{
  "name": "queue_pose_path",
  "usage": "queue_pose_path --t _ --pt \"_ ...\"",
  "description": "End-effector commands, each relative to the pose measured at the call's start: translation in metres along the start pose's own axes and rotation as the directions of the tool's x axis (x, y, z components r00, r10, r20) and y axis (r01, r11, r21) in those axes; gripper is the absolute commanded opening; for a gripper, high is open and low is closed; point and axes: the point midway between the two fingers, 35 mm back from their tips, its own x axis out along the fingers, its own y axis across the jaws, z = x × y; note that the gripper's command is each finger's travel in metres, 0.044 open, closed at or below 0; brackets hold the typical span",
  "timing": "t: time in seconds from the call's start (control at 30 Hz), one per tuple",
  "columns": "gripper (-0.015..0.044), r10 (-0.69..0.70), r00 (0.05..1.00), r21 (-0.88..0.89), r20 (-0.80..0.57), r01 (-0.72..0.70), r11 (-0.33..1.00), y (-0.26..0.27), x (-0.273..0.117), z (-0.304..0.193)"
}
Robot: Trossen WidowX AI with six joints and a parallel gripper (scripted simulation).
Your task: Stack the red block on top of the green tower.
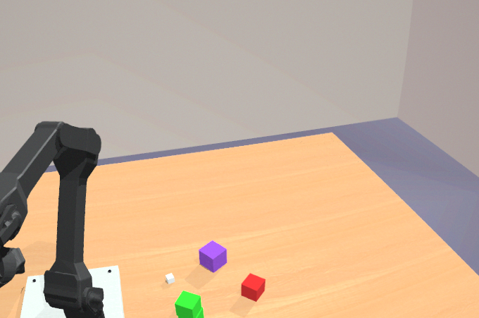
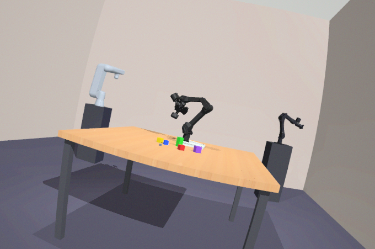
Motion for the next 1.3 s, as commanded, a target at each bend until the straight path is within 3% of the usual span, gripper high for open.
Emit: queue_pose_path --t 0.0,0.17,0.33,0.73,1.0,1.27 --pt "0.0426 -0.003 1.0 -0.005 -0.005 0.003 1.0 -0.001 0.0 -0.001" --pt "0.044 -0.088 0.989 -0.215 -0.122 0.06 0.975 -0.018 -0.012 -0.029" --pt "0.044 -0.185 0.958 -0.491 -0.221 0.055 0.869 -0.042 -0.035 -0.058" --pt "0.044 -0.423 0.825 -0.895 -0.375 -0.203 0.398 -0.104 -0.104 -0.104" --pt "0.044 -0.577 0.707 -0.868 -0.409 -0.496 0.006 -0.148 -0.163 -0.116" --pt "0.044 -0.71 0.581 -0.607 -0.398 -0.747 -0.271 -0.19 -0.225 -0.108"
